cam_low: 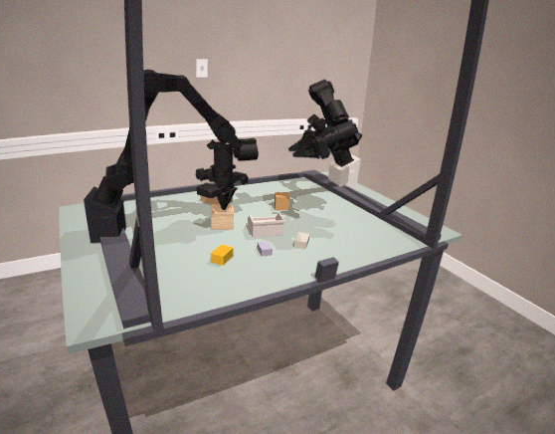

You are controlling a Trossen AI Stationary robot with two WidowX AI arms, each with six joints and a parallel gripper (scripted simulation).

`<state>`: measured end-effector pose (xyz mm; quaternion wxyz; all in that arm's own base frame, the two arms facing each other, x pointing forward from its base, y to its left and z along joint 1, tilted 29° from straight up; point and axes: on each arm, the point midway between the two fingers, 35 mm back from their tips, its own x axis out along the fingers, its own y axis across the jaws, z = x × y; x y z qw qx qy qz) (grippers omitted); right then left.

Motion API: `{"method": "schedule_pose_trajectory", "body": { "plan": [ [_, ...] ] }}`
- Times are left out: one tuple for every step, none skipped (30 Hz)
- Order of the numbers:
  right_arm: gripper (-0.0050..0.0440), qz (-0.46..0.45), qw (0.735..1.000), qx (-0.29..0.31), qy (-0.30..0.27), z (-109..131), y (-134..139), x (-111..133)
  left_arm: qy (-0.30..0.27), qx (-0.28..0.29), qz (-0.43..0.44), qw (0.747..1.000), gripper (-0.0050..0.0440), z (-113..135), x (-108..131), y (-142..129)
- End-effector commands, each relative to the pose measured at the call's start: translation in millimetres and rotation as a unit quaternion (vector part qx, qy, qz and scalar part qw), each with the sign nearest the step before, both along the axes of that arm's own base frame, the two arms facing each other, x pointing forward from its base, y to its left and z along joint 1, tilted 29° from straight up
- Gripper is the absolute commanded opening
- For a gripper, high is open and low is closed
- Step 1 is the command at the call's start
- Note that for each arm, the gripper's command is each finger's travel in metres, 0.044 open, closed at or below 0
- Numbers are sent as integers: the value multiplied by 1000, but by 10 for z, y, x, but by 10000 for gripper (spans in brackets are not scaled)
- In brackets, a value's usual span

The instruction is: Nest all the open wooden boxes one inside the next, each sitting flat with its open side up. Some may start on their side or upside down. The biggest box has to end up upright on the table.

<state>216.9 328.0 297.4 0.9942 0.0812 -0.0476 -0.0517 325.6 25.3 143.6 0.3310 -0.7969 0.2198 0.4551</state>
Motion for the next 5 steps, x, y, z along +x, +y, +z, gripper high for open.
{"method": "schedule_pose_trajectory", "body": {
  "plan": [
    [400,0,1000,11,-3,75,-5,-5,-20,50,-95,994,-4,168,-16,3],
    [400,0,1000,11,-3,75,-5,-5,-21,63,-119,991,-4,182,-24,2],
    [400,0,1000,11,-3,75,-5,-5,-23,76,-142,987,-5,196,-32,1],
    [400,0,1000,11,-3,75,-5,-5,-24,90,-166,982,-5,209,-40,0],
    [400,0,1000,11,-3,75,-5,-5,-26,103,-189,976,-13,223,-48,-1]
  ]
}}
